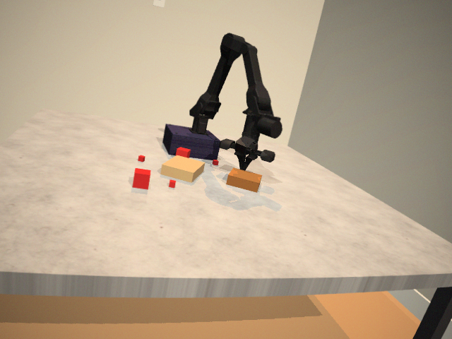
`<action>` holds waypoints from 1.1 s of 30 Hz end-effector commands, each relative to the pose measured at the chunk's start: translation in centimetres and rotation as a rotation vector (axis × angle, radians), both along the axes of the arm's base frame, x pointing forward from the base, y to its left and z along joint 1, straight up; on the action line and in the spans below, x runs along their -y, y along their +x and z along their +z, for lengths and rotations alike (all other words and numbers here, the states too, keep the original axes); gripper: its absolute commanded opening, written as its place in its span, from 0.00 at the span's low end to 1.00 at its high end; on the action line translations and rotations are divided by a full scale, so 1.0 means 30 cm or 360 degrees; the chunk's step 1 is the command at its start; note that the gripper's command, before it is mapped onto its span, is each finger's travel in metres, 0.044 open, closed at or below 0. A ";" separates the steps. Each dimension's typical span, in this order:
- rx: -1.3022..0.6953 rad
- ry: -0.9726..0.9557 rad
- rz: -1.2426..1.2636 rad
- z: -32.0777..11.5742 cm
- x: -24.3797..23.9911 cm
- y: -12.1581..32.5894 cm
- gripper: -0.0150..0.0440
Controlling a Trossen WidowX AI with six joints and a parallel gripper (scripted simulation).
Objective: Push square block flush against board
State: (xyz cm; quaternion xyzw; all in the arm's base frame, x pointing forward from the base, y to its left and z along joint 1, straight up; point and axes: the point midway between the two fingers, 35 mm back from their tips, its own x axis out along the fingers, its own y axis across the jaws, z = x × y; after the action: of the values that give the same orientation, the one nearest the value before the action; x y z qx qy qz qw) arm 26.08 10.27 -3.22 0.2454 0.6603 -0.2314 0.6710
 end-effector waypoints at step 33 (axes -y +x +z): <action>0.0010 -0.0011 0.0232 0.002 -0.036 0.078 0.25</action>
State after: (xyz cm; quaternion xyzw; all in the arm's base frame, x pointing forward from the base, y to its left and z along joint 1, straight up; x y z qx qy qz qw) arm 28.76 11.50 -1.84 0.2110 0.6673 -0.1904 0.6884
